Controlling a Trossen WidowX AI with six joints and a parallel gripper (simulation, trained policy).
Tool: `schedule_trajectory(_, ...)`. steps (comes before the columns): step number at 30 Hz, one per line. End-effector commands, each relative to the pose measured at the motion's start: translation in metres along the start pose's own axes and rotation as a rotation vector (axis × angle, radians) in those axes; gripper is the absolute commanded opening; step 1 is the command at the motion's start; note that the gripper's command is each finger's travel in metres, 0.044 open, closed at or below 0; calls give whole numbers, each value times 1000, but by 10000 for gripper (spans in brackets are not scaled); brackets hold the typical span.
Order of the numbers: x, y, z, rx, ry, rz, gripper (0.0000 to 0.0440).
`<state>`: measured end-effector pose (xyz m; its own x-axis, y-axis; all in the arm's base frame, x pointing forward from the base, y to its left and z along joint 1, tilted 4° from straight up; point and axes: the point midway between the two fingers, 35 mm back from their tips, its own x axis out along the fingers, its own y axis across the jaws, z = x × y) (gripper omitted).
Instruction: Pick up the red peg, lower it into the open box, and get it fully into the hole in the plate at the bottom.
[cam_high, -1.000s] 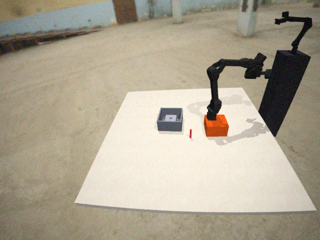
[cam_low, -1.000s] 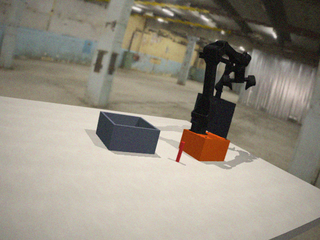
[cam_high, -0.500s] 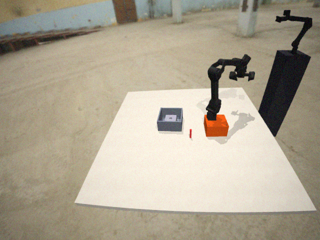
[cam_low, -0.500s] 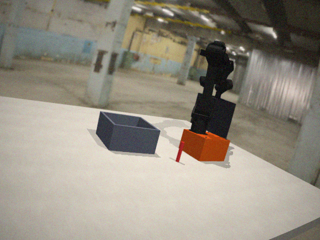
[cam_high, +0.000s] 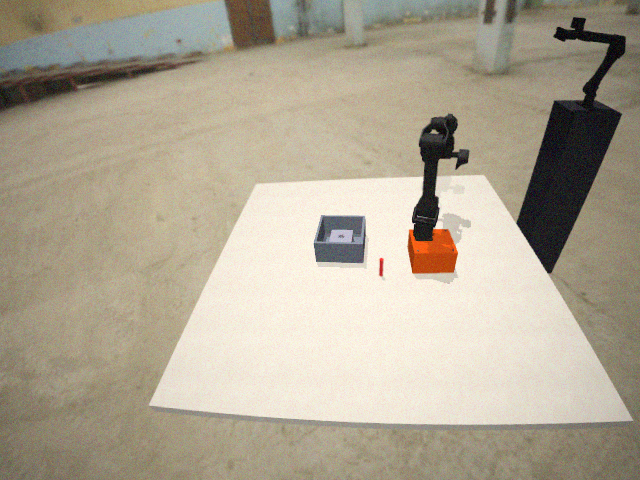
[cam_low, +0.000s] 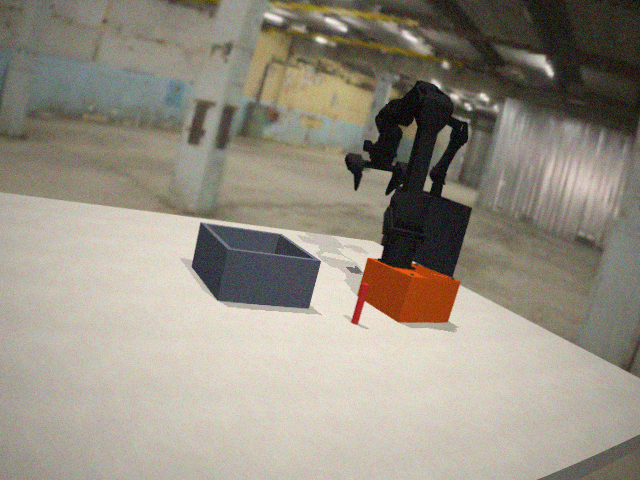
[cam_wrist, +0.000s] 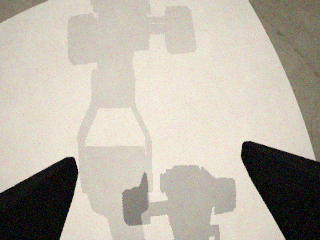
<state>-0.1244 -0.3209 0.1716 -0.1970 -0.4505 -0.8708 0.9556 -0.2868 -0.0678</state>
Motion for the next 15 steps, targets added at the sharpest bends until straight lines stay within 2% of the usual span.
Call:
schedule_trajectory(1,5,25,-8,-25,45,12,440)
schedule_trajectory(15,-12,145,-51,-213,147,71,440)
